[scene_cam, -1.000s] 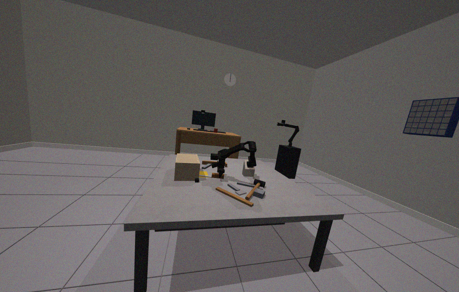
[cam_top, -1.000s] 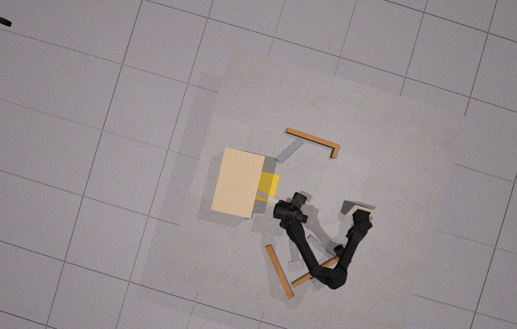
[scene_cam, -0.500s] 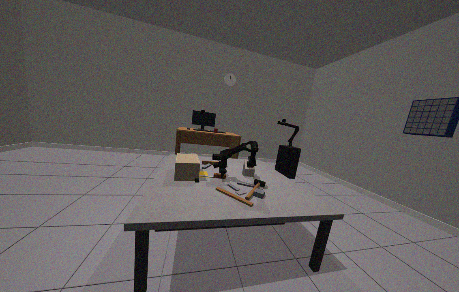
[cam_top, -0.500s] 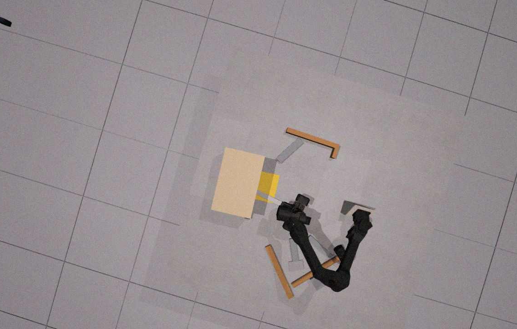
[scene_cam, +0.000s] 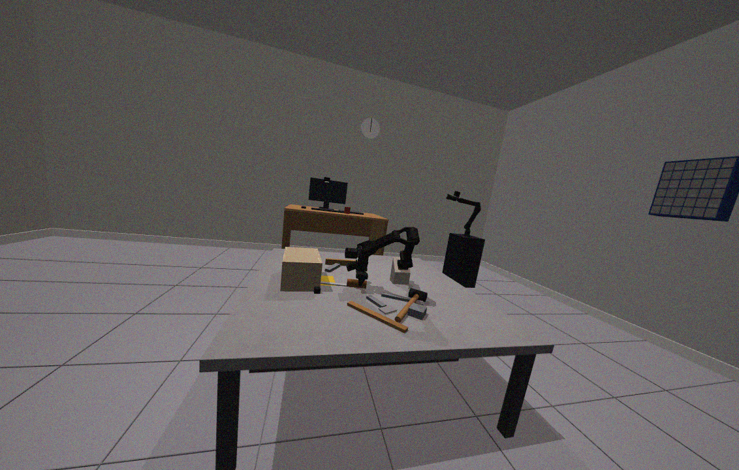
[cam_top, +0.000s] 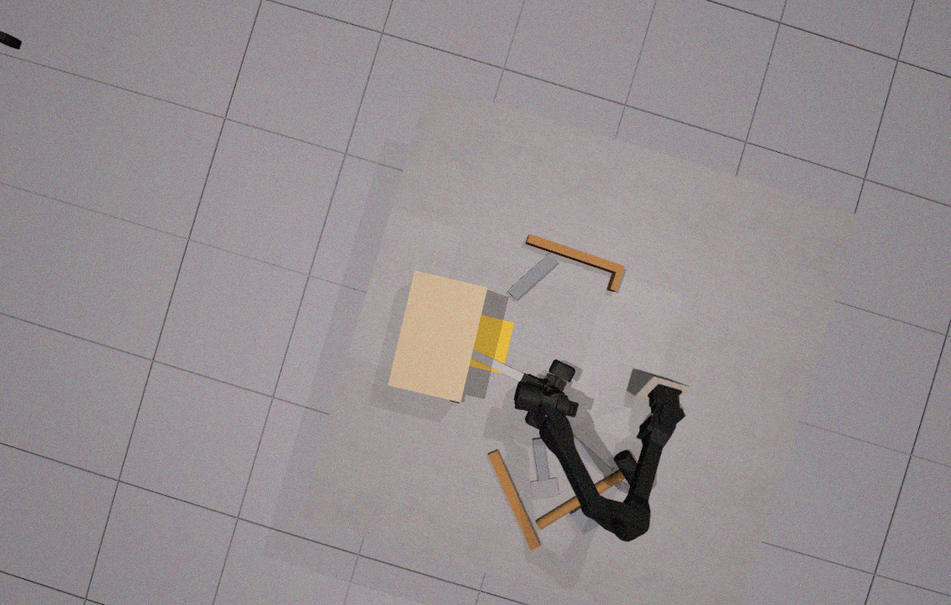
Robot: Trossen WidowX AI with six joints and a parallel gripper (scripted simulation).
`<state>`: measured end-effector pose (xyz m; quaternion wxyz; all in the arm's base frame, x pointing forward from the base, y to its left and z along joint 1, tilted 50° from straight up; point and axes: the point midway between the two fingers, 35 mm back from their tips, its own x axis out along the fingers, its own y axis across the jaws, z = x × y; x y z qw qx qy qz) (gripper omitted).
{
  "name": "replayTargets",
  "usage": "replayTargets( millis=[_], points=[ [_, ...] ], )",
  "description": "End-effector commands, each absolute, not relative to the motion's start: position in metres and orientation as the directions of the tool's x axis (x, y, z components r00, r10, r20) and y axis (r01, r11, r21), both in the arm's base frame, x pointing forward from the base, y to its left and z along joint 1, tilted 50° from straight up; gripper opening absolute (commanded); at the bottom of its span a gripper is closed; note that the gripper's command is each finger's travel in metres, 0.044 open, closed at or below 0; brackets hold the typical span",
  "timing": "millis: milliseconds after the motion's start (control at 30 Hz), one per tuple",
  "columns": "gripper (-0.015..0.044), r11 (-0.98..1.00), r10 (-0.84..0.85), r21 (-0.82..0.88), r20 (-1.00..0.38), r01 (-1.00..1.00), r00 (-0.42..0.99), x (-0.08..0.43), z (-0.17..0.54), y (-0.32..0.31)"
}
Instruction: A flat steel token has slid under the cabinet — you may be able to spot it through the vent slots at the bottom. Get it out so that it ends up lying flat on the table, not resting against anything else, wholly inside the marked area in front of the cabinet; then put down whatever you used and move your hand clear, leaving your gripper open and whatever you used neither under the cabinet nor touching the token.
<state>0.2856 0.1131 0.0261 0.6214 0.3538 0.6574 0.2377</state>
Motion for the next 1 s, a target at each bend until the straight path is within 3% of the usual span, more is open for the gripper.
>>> replayTargets(
  millis=[0, 967],
  points=[
    [0.0000, 0.636, 0.761, 0.751, -0.649, 0.178, 0.017, 0.277, 0.026, 0.115],
    [0.0000, 0.636, 0.761, 0.751, -0.649, 0.179, 0.016, 0.243, 0.032, 0.121]
  ],
)
